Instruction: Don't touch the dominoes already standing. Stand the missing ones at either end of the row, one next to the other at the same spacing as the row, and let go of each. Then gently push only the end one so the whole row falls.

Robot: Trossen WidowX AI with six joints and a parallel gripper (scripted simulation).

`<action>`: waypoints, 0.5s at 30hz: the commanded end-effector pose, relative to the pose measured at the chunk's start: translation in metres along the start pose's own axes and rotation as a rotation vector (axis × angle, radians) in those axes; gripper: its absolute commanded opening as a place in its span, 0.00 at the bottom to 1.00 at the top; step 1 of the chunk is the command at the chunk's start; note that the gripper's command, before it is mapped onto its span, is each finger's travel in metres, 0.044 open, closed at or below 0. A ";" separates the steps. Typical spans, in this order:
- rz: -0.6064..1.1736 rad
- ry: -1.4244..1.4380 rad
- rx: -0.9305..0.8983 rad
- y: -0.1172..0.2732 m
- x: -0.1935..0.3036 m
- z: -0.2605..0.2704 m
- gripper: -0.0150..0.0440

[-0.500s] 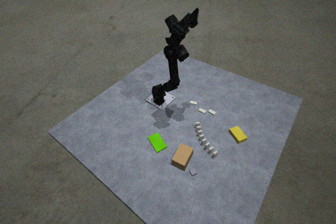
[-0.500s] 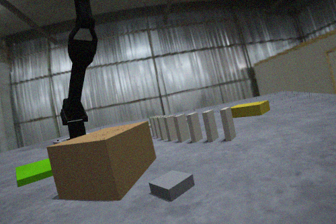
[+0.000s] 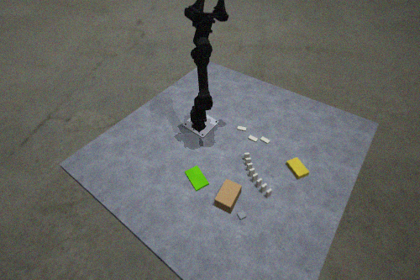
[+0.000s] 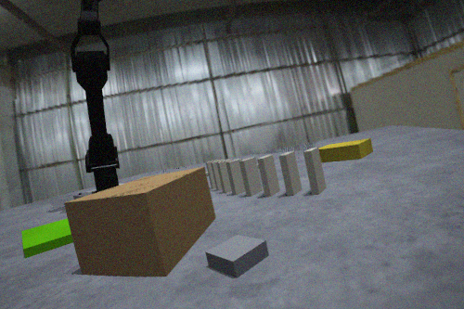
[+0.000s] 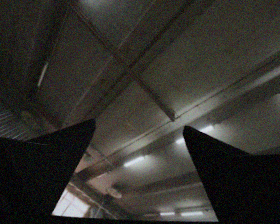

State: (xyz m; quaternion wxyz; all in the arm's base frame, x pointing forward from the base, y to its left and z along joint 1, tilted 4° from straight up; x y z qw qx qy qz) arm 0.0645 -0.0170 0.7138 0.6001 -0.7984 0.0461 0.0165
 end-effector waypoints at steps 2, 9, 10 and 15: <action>-0.118 0.171 -0.108 0.000 -0.052 0.036 1.00; -0.265 0.437 -0.301 0.008 -0.100 0.110 1.00; -0.281 0.471 -0.333 0.009 -0.104 0.121 1.00; -0.353 0.632 -0.507 0.022 -0.111 0.184 1.00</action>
Point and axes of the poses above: the point midway between the two fingers, 35 mm back from their tips, its own y axis back along the fingers, its own z axis across the jaws, x = y × z, the point moved 6 cm from there along y, back along the fingers, and after that the axes turned 7 degrees about -y, right-handed, at the moved point
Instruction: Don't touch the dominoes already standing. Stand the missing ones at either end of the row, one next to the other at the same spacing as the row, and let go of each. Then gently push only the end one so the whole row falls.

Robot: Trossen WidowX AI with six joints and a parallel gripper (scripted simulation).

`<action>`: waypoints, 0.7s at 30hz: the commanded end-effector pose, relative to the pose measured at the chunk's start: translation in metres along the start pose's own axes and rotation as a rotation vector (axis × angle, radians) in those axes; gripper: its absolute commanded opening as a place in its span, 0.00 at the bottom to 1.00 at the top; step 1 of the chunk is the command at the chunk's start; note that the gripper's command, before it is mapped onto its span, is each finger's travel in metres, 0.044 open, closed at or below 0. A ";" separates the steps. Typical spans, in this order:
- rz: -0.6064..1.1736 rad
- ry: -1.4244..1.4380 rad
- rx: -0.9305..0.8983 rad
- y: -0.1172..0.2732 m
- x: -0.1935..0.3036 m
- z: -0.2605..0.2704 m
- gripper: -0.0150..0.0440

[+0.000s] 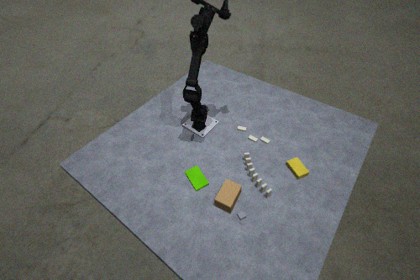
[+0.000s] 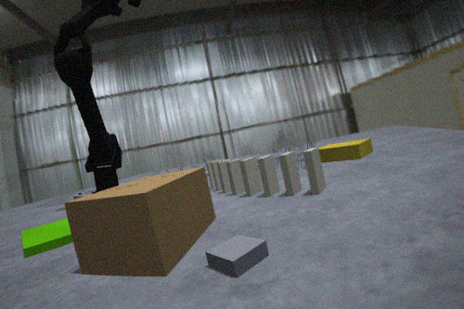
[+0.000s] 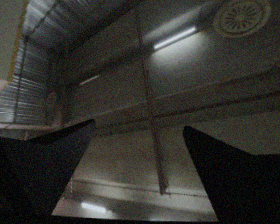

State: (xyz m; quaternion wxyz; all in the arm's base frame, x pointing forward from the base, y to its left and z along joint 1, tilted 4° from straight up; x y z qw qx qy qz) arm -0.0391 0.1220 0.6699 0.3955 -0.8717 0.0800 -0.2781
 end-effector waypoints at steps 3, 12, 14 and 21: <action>-0.101 0.164 -0.202 -0.017 -0.038 0.062 1.00; -0.205 0.342 -0.506 -0.016 -0.055 0.160 1.00; -0.227 0.369 -0.597 -0.012 -0.055 0.186 1.00; -0.287 0.427 -0.927 0.019 -0.042 0.274 1.00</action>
Point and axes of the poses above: the point midway between the two fingers, 35 mm back from their tips, its own y axis back along the fingers, its own z axis across the jaws, x = y × z, the point moved 6 cm from there along y, back along the fingers, and after that the axes turned 7 degrees about -y, right-handed, at the moved point
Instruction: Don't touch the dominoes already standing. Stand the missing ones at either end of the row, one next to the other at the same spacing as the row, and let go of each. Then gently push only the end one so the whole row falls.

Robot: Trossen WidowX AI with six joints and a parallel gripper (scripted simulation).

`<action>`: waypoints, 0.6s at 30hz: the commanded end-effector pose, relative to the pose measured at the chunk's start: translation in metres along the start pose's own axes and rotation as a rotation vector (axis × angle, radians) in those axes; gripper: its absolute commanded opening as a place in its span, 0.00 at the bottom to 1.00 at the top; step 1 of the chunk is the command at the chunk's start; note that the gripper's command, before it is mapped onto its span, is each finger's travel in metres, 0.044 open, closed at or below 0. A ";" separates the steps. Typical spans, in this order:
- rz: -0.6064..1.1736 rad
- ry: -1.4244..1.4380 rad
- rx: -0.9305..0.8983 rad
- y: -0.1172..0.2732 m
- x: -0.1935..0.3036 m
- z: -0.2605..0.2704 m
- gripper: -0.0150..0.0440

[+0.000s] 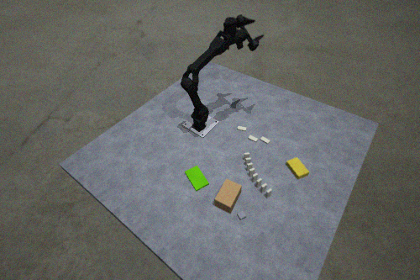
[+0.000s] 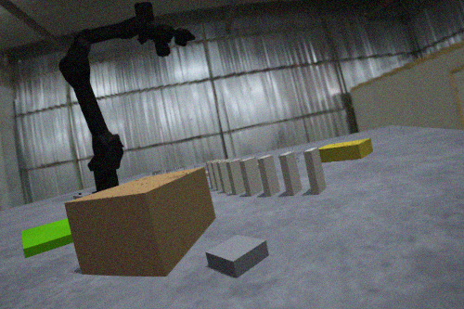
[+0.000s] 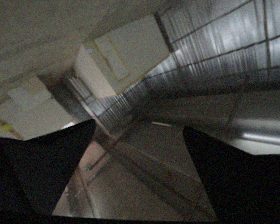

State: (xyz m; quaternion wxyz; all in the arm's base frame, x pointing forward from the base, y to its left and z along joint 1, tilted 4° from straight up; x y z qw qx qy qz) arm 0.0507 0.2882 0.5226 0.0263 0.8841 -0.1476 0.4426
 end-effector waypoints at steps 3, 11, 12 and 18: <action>-0.109 0.033 -0.258 -0.028 -0.021 0.072 1.00; -0.291 0.045 -0.609 -0.032 -0.044 0.181 1.00; -0.314 0.038 -0.652 -0.029 -0.046 0.195 1.00; -0.449 -0.027 -0.883 -0.004 -0.057 0.267 1.00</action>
Point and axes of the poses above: the point midway between the two fingers, 35 mm back from their tips, its own y axis back along the fingers, its own z axis across the jaws, x = y × z, the point moved 6 cm from there along y, back along the fingers, and after that the axes turned 7 degrees about -y, right-handed, at the moved point
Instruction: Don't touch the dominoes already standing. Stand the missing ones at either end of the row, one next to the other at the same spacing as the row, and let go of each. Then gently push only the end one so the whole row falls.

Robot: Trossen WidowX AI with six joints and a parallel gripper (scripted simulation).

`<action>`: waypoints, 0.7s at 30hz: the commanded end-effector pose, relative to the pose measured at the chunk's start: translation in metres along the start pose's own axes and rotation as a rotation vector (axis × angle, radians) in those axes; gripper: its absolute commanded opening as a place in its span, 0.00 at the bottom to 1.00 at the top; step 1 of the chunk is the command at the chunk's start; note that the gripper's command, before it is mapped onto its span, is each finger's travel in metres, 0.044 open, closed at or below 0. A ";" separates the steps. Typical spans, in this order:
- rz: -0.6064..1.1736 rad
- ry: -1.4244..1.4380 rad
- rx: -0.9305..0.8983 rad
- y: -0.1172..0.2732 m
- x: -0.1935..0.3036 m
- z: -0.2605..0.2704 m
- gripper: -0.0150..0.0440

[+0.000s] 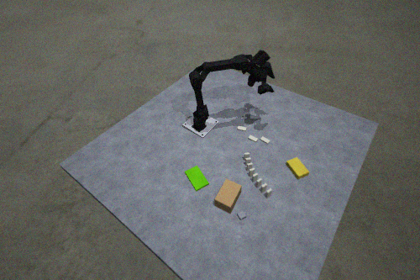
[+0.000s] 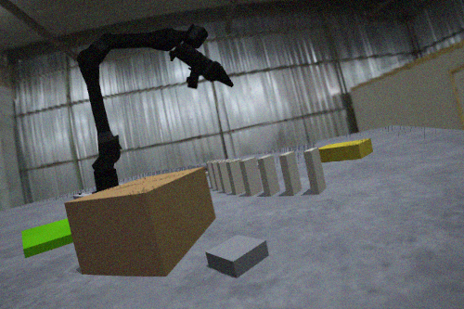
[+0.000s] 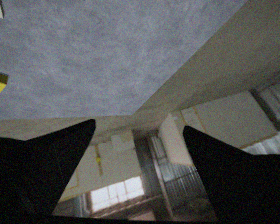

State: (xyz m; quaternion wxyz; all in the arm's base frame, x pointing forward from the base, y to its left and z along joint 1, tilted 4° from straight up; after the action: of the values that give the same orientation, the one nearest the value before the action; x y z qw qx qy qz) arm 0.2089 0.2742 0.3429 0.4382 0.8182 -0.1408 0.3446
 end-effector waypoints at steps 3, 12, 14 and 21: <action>-0.191 -0.058 -0.220 -0.034 -0.017 0.070 1.00; -0.554 -0.239 -0.521 -0.051 -0.061 0.182 1.00; -0.608 -0.273 -0.554 -0.049 -0.069 0.196 1.00; -0.615 -0.277 -0.558 -0.050 -0.070 0.198 1.00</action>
State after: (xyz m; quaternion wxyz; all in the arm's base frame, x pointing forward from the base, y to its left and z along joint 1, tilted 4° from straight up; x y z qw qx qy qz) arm 0.2727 0.1387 0.1932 0.6987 0.7129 -0.0436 0.0414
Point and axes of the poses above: the point midway between the two fingers, 35 mm back from their tips, its own y axis back along the fingers, its own z axis across the jaws, x = y × z, the point moved 6 cm from there along y, back along the fingers, and after that the axes turned 7 degrees about -y, right-handed, at the moved point
